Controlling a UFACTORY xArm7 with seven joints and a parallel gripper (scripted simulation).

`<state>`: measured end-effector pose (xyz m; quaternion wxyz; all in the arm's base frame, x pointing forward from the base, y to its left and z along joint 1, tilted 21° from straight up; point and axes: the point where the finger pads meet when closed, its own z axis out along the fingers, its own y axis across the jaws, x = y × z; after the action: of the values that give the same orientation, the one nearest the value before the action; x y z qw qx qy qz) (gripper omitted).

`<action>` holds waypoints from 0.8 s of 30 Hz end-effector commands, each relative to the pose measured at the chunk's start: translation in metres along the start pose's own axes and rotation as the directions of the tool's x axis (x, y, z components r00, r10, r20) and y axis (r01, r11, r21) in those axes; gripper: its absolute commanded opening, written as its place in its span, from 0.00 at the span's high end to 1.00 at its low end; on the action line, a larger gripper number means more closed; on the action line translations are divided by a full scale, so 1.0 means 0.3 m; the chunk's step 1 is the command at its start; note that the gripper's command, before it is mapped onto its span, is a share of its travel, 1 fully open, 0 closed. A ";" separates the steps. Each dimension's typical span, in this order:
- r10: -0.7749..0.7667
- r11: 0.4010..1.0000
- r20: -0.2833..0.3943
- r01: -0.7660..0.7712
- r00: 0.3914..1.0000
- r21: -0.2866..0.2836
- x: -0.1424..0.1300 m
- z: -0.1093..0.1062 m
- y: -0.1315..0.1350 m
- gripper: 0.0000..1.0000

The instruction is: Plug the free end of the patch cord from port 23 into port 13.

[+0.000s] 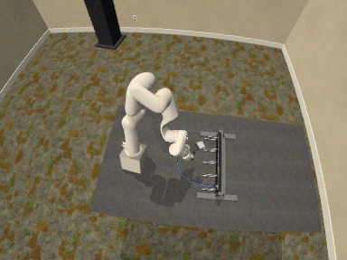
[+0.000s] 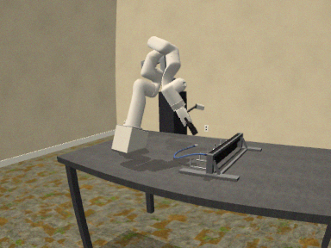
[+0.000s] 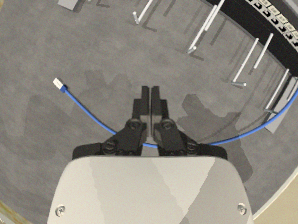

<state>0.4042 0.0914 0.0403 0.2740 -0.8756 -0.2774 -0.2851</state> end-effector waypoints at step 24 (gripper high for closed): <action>-0.633 0.774 0.374 0.554 0.678 0.306 -0.060 0.128 -0.501 1.00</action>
<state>0.3206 0.1982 0.0459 0.1939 -0.7796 -0.5779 -0.1434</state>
